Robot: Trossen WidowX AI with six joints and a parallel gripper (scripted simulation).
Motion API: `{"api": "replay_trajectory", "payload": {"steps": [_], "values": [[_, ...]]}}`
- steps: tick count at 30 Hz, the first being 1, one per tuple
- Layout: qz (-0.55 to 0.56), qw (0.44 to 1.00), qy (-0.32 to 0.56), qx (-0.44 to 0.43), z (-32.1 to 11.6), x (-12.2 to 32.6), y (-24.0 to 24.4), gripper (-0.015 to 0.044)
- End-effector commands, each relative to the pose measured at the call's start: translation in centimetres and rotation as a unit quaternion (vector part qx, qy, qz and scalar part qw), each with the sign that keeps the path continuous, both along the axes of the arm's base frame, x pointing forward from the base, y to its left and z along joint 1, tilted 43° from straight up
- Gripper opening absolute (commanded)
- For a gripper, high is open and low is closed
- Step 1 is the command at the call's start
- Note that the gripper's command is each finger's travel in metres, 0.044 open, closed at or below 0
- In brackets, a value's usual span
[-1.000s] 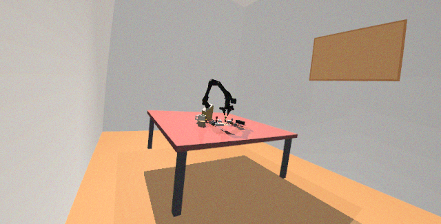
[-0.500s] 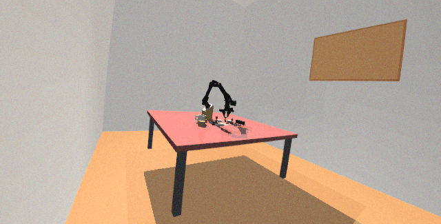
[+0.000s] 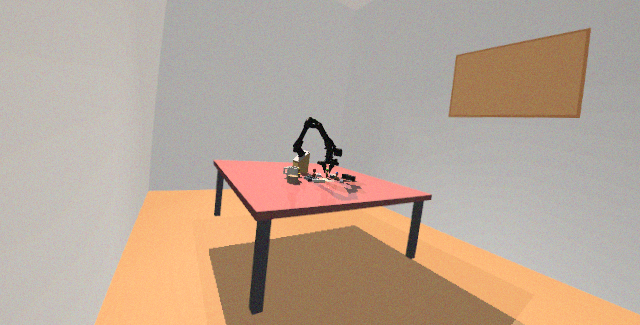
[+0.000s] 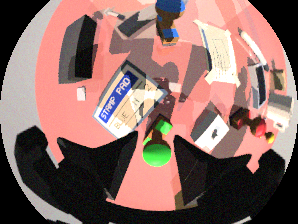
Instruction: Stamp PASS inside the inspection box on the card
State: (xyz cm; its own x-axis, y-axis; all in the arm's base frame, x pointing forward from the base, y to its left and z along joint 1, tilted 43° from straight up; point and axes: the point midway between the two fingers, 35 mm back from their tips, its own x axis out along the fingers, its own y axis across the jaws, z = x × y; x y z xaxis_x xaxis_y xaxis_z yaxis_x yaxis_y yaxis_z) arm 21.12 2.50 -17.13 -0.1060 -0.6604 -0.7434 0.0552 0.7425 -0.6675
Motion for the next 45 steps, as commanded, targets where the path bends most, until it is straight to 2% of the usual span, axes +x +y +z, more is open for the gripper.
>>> {"api": "replay_trajectory", "payload": {"steps": [1,4,14,17,45], "values": [[0.002,1.0,0.001,-0.001,-0.2,-0.1,-0.3,0.0211],[0.0,1.0,0.0,0.0,0.0,0.0,-0.1,0.0132],[0.0,1.0,0.0,0.0,0.0,0.0,-0.1,0.0066],[0.0,1.0,0.0,0.0,0.0,0.0,0.0,0.0],[0.0,1.0,0.0,0.001,0.9,0.3,0.9,0.0]]}}
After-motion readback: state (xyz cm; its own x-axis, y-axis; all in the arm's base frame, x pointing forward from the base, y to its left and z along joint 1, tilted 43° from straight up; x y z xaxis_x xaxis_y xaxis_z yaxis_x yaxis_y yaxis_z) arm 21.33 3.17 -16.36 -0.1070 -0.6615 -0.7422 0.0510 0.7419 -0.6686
